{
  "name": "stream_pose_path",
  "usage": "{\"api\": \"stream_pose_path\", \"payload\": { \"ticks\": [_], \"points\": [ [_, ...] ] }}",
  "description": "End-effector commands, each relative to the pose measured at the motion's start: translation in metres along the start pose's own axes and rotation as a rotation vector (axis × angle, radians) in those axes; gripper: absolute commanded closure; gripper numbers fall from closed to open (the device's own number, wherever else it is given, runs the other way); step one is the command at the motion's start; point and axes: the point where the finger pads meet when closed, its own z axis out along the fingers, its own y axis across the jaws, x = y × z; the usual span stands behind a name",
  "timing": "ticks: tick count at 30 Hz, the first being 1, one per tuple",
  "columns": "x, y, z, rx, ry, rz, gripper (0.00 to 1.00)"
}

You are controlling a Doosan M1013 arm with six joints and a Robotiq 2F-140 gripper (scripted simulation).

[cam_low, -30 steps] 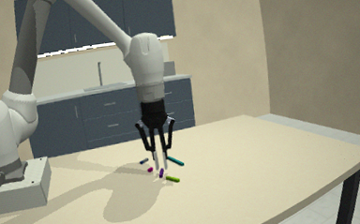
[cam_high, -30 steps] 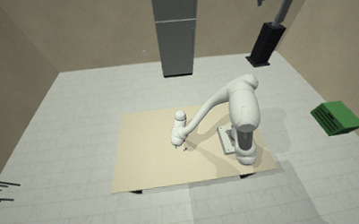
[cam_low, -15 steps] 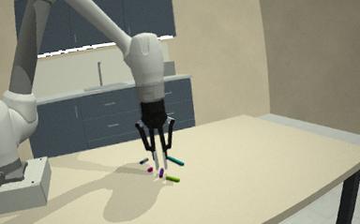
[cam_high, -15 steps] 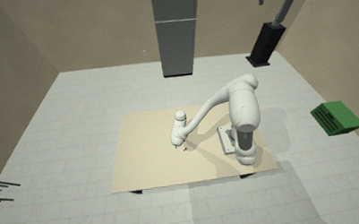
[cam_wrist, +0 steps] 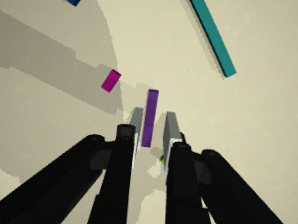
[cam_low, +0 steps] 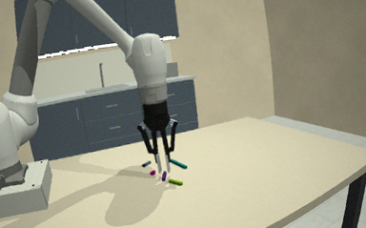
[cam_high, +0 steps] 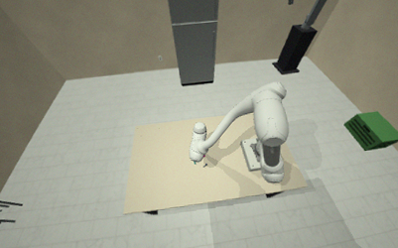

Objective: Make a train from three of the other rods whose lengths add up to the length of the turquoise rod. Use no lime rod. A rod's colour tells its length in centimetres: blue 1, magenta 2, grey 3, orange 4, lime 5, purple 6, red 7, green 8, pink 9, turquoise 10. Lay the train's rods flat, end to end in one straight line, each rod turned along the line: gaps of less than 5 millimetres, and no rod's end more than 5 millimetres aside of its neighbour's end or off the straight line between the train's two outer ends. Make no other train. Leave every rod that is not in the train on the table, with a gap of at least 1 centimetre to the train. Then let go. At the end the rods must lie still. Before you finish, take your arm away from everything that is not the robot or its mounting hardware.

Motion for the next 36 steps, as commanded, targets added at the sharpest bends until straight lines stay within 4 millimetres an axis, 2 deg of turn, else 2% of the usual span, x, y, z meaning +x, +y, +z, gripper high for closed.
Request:
{"api": "stream_pose_path", "payload": {
  "ticks": [1,36],
  "points": [
    [-0.0017,-0.0037,0.0032,0.006,0.003,0.004,0.85],
    [-0.0034,-0.0075,0.0032,0.006,0.003,0.004,0.85]
  ]
}}
